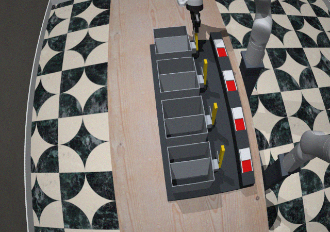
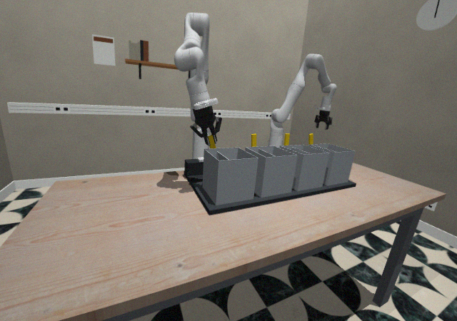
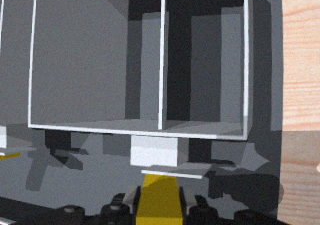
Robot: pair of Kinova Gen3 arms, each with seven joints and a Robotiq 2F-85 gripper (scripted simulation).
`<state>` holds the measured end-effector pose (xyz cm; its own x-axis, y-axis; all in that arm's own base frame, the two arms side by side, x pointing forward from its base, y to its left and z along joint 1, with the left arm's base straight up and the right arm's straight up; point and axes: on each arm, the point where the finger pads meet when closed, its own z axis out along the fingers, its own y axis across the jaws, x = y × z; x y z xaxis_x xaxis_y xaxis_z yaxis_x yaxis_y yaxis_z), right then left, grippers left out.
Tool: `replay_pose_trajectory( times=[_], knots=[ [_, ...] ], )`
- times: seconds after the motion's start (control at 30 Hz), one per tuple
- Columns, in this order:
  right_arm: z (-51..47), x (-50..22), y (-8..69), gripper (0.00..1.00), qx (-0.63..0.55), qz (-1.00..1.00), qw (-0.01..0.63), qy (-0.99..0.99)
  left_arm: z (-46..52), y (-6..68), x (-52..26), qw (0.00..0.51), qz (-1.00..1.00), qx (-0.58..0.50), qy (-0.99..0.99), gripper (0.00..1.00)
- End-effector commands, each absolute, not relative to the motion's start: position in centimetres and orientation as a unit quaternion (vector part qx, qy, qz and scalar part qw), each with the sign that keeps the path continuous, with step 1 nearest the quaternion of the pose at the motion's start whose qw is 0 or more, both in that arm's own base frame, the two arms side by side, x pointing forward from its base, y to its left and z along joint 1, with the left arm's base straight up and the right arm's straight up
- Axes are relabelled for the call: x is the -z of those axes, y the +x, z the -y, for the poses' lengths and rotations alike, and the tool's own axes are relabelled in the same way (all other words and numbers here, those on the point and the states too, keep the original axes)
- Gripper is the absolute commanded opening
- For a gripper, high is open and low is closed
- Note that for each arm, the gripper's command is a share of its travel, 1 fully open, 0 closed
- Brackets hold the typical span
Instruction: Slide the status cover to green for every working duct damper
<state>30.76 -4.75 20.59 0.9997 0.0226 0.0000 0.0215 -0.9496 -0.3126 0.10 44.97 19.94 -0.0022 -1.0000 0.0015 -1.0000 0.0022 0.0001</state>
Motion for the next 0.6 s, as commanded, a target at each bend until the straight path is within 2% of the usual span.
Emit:
replay_pose_trajectory(
  times=[0.0, 0.57],
  knots=[
    [4.85, -20.58, 30.78, 0.258, -0.001, 0.011, 0.163, -0.987, -45.0, 0.09, -20.0, 0.0, 0.708, 0.0, 0.706, 1.0],
    [5.69, -20.26, 30.8, 0.258, -0.002, 0.011, 0.201, -0.979, -45.0, 0.09, -20.0, 0.0, 0.708, 0.0, 0.706, 1.0]
  ],
)
